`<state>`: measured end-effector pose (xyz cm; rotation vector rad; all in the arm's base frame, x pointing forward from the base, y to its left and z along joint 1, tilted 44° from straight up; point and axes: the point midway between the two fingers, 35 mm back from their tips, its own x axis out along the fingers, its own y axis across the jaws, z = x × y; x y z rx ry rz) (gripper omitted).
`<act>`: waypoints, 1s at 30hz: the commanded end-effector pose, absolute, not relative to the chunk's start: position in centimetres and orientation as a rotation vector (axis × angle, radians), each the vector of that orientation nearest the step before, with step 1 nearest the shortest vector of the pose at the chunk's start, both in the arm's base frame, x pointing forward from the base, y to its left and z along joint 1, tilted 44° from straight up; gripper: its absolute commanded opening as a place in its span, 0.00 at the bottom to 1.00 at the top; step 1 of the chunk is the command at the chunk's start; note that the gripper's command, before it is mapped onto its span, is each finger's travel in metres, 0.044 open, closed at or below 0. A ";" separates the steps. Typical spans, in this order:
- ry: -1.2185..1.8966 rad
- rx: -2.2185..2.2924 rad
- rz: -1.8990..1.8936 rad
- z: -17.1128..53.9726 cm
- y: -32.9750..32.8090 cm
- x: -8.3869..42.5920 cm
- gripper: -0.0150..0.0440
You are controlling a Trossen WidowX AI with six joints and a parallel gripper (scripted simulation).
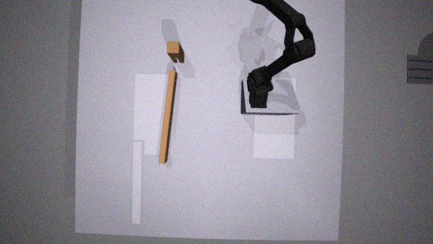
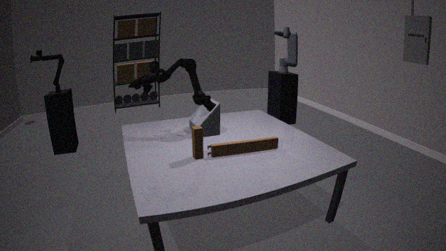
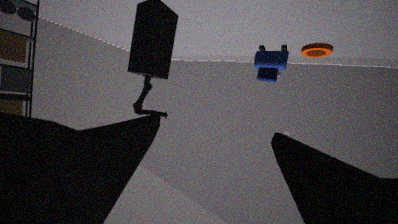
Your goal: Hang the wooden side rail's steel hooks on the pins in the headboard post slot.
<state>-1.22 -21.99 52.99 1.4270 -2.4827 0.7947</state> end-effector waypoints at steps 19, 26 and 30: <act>-1.765 2.369 -0.118 32.0 -22.9 24.4 1.00; -1.431 2.502 -0.398 23.8 -17.8 29.1 1.00; -1.233 2.533 -0.523 20.0 -14.6 30.6 1.00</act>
